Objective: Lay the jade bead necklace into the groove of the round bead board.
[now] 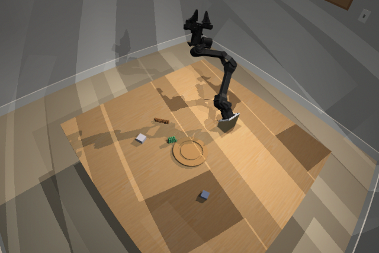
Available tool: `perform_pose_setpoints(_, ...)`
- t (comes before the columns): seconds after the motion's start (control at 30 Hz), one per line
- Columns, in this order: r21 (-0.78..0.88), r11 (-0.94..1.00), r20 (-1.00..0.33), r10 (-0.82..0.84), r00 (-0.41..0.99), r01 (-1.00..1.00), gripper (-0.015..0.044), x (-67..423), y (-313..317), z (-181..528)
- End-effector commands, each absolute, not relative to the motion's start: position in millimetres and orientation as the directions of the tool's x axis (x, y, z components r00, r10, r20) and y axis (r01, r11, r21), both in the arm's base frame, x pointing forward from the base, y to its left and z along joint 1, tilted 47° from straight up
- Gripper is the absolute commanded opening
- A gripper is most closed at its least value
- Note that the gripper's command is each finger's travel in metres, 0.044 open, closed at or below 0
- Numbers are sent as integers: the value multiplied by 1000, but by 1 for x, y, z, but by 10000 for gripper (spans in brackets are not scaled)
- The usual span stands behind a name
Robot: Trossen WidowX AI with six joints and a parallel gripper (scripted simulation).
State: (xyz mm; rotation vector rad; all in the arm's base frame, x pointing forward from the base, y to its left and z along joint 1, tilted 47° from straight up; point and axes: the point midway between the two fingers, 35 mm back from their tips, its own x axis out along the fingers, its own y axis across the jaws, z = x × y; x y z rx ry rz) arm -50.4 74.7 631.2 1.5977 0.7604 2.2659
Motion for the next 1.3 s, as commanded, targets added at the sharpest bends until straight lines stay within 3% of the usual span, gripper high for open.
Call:
perform_pose_setpoints(0.0, 556, -827, 792, 496, -356, 85, 374, -50, 75, 631)
perform_pose_setpoints(0.17, 543, -812, 828, 476, -296, 213, 250, -27, 72, 639)
perform_pose_setpoints(0.43, 443, -761, 892, 425, -152, 474, 250, 26, 65, 651)
perform_pose_setpoints(0.77, 205, -652, 934, 353, 53, 730, 250, 96, 57, 658)
perform_pose_setpoints(1.27, -253, -409, 890, 257, 377, 877, 250, 203, 49, 641)
